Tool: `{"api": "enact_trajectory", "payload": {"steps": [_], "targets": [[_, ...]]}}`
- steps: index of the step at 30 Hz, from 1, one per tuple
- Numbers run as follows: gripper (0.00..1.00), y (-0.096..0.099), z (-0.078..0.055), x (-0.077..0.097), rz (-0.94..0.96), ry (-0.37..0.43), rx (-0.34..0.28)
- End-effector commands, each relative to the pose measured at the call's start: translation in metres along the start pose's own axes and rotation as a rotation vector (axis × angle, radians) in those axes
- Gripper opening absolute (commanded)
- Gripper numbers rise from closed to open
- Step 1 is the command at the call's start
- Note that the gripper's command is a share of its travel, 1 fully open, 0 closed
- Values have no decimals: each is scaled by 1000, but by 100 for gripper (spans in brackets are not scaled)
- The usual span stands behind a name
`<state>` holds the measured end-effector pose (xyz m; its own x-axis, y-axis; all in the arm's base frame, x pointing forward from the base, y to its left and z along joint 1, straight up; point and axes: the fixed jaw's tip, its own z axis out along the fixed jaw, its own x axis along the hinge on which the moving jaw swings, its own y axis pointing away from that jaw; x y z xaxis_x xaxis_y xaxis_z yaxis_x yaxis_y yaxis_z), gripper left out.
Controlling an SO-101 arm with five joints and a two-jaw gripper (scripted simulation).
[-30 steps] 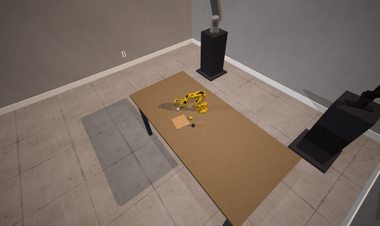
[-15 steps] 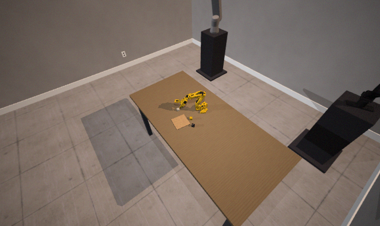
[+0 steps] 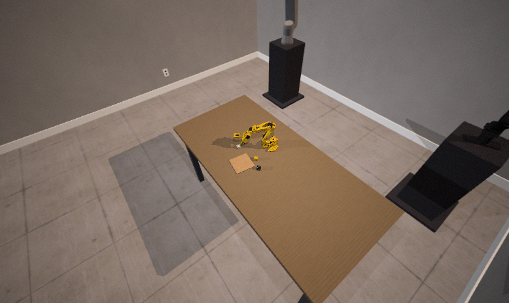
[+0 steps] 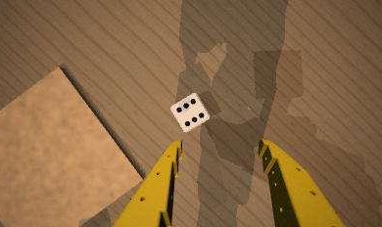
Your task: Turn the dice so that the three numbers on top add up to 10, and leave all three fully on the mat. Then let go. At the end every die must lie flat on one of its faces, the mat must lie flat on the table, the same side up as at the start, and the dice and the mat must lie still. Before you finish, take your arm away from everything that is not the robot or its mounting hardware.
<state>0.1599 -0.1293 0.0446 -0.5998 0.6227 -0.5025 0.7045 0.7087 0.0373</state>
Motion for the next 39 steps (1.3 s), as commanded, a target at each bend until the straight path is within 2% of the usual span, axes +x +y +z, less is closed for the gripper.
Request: {"api": "enact_trajectory", "payload": {"steps": [1,7,12,14,25,29,31,39], "targets": [[31,0,-4,-5,-6,-30,-1],[31,12,-11,1,-60,-28,-34],[31,33,-23,15,-164,-23,-96],[31,33,-23,15,-164,-23,-96],[31,75,-55,71,-501,-8,-299],[31,82,-62,92,-614,-3,-367],[31,82,-62,92,-614,-3,-367],[31,86,-69,116,-754,4,-452]]}}
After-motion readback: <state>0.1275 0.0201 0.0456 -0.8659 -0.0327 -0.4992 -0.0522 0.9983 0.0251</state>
